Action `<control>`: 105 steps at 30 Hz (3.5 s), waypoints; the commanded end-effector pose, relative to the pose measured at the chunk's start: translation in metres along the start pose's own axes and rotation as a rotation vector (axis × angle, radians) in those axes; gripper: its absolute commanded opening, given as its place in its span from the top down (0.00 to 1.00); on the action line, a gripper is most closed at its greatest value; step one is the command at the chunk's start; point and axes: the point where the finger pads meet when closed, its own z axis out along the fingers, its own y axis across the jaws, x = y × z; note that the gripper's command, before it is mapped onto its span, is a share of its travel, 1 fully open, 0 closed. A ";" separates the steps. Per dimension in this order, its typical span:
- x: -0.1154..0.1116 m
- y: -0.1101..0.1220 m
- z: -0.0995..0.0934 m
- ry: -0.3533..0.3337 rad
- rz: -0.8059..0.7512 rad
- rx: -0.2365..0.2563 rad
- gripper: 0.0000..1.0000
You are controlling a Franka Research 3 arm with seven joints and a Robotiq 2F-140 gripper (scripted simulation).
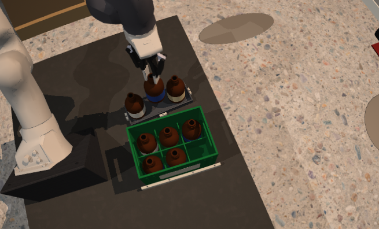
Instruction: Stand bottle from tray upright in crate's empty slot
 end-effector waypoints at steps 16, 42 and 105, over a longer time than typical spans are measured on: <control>0.000 -0.001 -0.004 -0.002 0.007 0.004 1.00; 0.000 -0.001 -0.006 -0.002 0.007 0.004 1.00; 0.000 -0.001 -0.044 -0.002 0.007 0.004 1.00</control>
